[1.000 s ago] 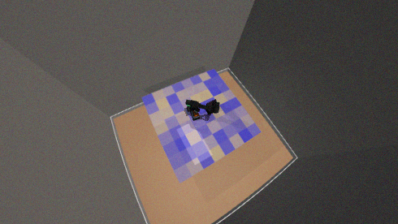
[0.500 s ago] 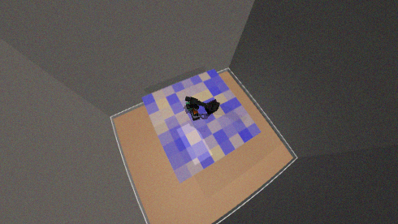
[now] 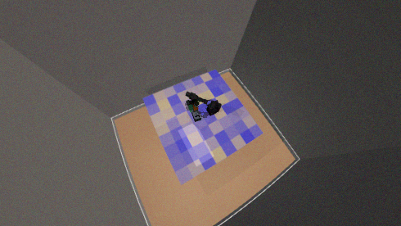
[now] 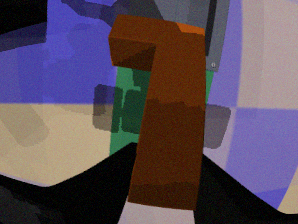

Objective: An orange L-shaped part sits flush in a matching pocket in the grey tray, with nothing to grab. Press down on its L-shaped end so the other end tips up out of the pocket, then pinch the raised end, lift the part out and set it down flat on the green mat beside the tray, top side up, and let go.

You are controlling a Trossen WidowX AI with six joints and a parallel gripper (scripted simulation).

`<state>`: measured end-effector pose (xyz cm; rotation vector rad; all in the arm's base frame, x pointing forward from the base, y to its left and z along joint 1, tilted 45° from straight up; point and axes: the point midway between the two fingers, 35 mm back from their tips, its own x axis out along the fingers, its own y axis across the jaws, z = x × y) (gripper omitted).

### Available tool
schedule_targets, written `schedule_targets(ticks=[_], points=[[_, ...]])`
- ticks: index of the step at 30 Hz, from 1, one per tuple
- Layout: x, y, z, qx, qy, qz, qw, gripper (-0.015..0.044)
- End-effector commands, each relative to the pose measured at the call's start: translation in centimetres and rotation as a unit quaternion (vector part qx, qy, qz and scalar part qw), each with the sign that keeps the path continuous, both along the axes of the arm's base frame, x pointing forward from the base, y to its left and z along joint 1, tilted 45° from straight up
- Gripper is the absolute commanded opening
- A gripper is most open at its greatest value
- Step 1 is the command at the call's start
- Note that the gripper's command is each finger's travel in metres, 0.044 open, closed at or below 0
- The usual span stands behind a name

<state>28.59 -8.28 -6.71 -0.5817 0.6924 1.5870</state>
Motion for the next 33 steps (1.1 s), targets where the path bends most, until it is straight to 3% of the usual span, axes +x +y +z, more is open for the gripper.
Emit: schedule_targets(ticks=[1,12,33], points=[[0.0,-1.4,-1.2,-0.003,-0.004,0.002,1.0,0.0],[-0.2,-4.6,-4.1,-0.005,-0.004,0.002,1.0,0.0],[-0.5,-2.7,-6.1,-0.004,-0.005,0.002,1.0,0.0]])
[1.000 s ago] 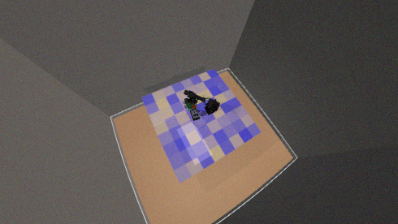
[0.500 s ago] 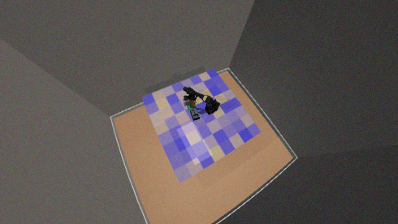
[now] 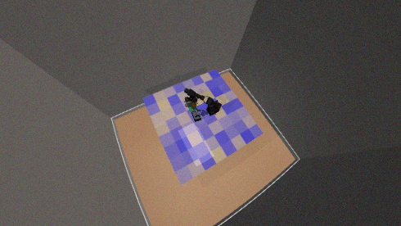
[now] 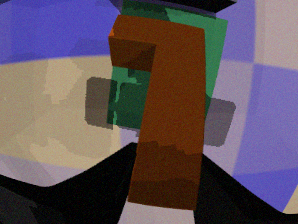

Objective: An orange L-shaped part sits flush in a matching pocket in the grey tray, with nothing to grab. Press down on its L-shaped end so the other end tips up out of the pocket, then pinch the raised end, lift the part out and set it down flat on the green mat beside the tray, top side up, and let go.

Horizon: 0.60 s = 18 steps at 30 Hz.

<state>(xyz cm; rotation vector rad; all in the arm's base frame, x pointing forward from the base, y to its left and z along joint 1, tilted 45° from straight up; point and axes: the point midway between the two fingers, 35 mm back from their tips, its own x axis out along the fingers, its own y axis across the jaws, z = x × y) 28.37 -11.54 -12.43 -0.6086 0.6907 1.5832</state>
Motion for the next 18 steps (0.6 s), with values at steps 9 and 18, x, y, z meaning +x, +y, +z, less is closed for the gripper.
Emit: schedule_targets(ticks=[9,18], points=[[-0.4,1.5,-1.4,0.004,0.004,-0.002,1.0,0.0],[-0.6,2.5,-2.4,0.004,0.004,-0.002,1.0,0.0]])
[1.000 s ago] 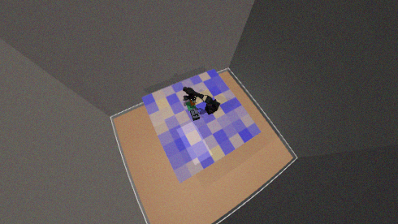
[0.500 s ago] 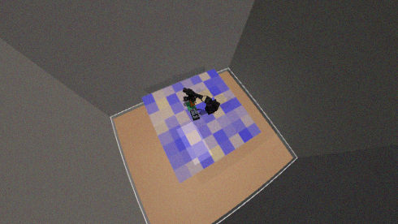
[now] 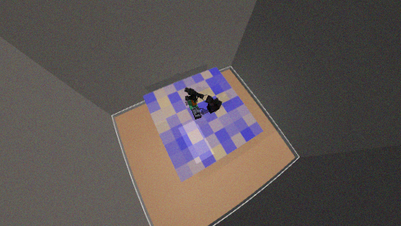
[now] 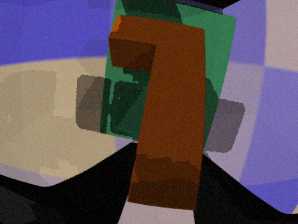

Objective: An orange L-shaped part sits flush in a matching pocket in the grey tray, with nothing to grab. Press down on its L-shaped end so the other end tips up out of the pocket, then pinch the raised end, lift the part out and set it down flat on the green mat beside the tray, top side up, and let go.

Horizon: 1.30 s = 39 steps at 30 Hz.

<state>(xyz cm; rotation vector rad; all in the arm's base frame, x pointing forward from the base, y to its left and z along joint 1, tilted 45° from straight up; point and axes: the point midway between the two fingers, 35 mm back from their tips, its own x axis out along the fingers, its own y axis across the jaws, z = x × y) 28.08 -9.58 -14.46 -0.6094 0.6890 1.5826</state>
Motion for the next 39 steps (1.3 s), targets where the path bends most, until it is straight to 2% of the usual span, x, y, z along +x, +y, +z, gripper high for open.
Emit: schedule_targets(ticks=[1,17,39], points=[[-0.3,0.6,-0.5,0.004,0.005,-0.002,1.0,0.0],[-0.7,2.3,-2.2,0.004,0.004,-0.002,1.0,0.0],[-0.6,2.2,-2.2,0.003,0.003,0.0,1.0,0.0]])
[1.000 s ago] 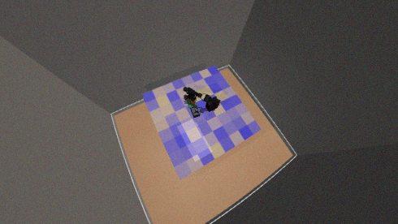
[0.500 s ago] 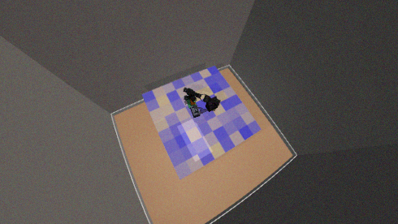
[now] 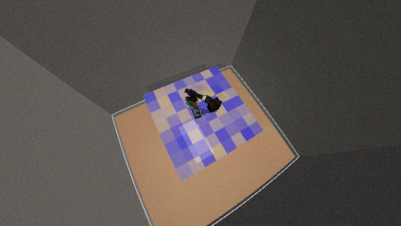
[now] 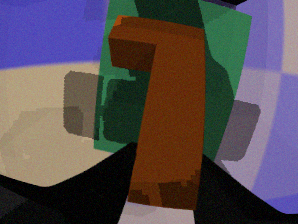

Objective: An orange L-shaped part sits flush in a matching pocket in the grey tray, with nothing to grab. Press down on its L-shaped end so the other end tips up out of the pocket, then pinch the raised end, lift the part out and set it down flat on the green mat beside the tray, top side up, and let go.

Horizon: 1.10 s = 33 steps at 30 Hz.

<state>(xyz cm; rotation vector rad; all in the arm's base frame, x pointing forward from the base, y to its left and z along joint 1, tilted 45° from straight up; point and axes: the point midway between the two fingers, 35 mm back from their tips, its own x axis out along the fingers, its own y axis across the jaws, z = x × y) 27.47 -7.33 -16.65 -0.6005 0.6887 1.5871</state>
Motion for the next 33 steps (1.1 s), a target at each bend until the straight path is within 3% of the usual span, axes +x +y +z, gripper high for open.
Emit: schedule_targets(ticks=[1,10,15,18,33], points=[[0.0,0.0,0.0,0.0,0.0,0.0,1.0,0.0026],[0.1,-0.3,0.2,0.0,0.0,0.0,1.0,0.0263],[0.9,-4.1,4.0,-0.001,0.001,-0.001,1.0,0.0394],[1.0,-6.1,6.3,-0.001,0.002,-0.002,1.0,0.04],[1.1,-5.9,5.8,-0.003,-0.003,-0.01,1.0,0.04]])
